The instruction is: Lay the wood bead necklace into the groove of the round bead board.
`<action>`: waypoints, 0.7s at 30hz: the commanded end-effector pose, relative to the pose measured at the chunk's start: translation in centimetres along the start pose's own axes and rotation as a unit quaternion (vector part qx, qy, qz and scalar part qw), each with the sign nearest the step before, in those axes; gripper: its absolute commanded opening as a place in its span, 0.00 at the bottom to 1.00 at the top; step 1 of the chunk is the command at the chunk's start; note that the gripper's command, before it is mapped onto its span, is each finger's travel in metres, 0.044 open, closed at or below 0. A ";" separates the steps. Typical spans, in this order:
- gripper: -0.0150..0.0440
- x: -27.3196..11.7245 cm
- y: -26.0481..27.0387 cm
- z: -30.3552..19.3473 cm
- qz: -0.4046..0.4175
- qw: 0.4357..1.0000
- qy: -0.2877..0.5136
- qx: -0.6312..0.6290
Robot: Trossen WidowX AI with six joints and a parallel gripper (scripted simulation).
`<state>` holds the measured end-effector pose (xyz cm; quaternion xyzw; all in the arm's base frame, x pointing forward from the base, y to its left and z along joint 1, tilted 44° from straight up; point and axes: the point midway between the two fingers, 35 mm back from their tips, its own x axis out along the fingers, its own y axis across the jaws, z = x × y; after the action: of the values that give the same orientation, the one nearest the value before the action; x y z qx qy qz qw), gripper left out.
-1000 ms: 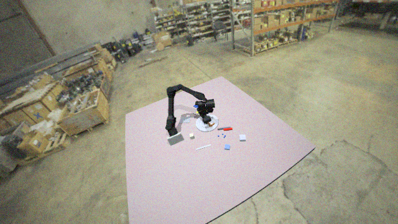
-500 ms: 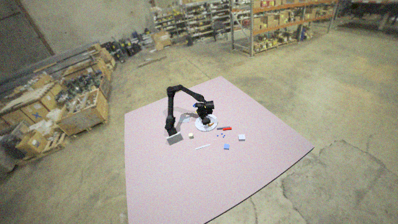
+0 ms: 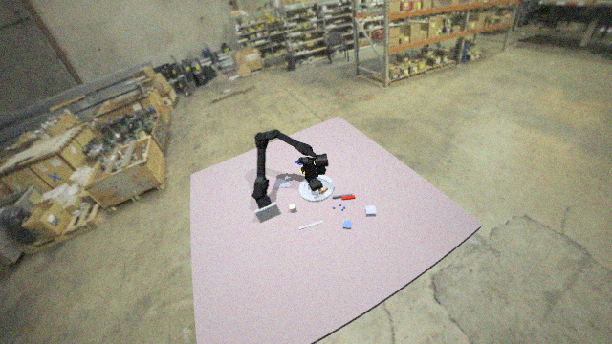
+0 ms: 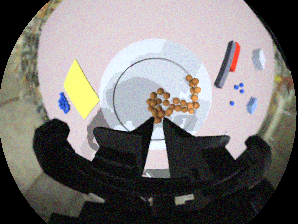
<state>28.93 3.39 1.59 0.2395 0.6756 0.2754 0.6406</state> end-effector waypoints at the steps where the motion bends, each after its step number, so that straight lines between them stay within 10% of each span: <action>1: 0.28 0.3 0.2 0.0 0.003 1.000 0.002 -0.003; 21: 0.25 0.3 0.2 0.0 0.003 1.000 0.002 -0.003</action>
<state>28.94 3.40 1.55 0.2397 0.6755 0.2756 0.6405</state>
